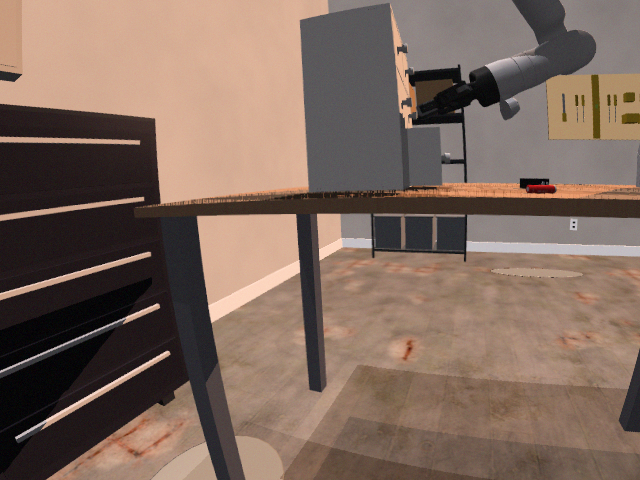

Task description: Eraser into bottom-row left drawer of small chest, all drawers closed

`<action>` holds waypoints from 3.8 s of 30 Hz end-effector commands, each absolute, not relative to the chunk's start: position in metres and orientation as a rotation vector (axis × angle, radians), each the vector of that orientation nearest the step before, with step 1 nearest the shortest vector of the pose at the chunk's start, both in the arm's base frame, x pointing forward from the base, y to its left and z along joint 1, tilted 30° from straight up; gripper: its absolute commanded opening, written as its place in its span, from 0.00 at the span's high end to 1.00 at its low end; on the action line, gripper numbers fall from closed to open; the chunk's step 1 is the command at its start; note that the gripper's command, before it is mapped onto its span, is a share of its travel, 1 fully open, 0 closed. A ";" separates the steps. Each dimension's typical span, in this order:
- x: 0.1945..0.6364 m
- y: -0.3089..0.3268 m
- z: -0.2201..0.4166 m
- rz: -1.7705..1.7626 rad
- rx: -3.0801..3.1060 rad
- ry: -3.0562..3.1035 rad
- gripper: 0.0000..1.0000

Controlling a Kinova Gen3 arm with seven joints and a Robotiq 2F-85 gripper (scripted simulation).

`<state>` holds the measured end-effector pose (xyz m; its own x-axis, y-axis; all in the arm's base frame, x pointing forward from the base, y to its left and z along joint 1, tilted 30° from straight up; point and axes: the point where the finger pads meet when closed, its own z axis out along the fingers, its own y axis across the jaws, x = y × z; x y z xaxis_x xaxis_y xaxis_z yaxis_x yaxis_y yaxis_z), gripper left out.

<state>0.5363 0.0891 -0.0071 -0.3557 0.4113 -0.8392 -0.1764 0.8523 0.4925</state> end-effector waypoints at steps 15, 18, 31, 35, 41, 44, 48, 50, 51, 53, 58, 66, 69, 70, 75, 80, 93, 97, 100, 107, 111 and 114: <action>0.535 0.084 -0.009 0.614 0.178 1.837 0.62; 0.534 0.083 -0.009 0.614 0.178 1.837 0.62; 0.531 0.075 -0.013 0.614 0.178 1.837 0.62; 0.529 0.072 -0.015 0.614 0.178 1.837 0.62; 0.526 0.066 -0.018 0.614 0.178 1.837 0.62; 0.525 0.062 -0.020 0.614 0.178 1.837 0.62; 0.524 0.060 -0.021 0.614 0.178 1.837 0.62; 0.523 0.057 -0.022 0.614 0.178 1.837 0.62; 0.522 0.056 -0.023 0.614 0.178 1.837 0.62; 0.521 0.053 -0.024 0.614 0.178 1.837 0.62; 0.518 0.046 -0.028 0.614 0.178 1.837 0.62; 0.513 0.037 -0.033 0.614 0.178 1.837 0.62; 0.511 0.032 -0.035 0.614 0.178 1.837 0.62; 0.510 0.030 -0.036 0.614 0.178 1.837 0.62; 0.506 0.022 -0.041 0.614 0.178 1.837 0.62; 0.502 0.012 -0.046 0.614 0.178 1.837 0.62; 0.492 -0.010 -0.057 0.614 0.178 1.837 0.62; 0.489 -0.016 -0.060 0.614 0.178 1.837 0.62; 0.488 -0.018 -0.061 0.614 0.178 1.837 0.62; 0.482 -0.031 -0.068 0.614 0.178 1.837 0.62; 0.478 -0.040 -0.073 0.614 0.178 1.837 0.62; 0.476 -0.045 -0.075 0.614 0.178 1.837 0.62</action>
<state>0.4782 -0.0388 -0.0719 -0.3559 0.4100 -0.8398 -0.1830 0.8506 0.4929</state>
